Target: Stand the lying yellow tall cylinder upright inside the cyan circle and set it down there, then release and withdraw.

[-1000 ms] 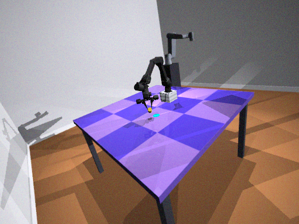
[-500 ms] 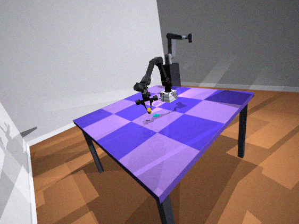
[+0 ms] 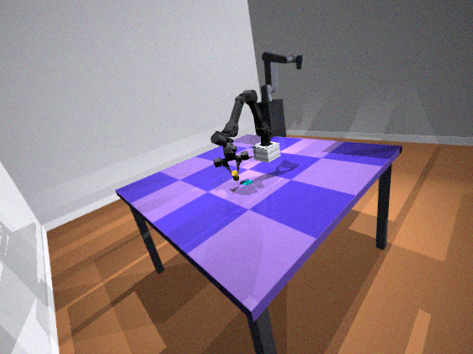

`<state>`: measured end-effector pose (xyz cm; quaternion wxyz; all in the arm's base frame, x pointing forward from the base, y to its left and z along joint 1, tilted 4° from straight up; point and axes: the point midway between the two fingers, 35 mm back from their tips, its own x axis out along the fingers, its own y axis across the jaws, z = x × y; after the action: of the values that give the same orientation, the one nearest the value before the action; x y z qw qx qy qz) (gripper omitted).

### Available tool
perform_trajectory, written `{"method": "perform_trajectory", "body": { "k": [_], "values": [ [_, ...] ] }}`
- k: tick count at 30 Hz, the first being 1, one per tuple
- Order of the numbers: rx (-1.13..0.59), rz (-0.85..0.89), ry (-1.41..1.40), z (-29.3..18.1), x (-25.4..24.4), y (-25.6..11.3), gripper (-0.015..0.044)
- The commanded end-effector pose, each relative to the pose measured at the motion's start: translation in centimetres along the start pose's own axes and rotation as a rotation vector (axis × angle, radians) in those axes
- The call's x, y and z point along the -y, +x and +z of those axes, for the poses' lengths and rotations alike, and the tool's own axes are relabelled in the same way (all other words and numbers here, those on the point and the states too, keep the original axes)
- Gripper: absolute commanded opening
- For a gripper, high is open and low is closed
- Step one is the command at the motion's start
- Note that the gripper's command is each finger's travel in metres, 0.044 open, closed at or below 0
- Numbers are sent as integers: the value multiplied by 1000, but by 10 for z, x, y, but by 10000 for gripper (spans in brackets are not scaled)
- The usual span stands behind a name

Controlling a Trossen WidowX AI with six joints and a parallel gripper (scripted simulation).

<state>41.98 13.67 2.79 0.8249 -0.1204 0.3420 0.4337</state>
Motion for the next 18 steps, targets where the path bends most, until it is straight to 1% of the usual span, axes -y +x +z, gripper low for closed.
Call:
{"method": "perform_trajectory", "body": {
  "k": [1,18],
  "values": [
    [24,10,13,-3,0,0,105],
    [129,22,22,-4,3,-3,105]
  ]
}}
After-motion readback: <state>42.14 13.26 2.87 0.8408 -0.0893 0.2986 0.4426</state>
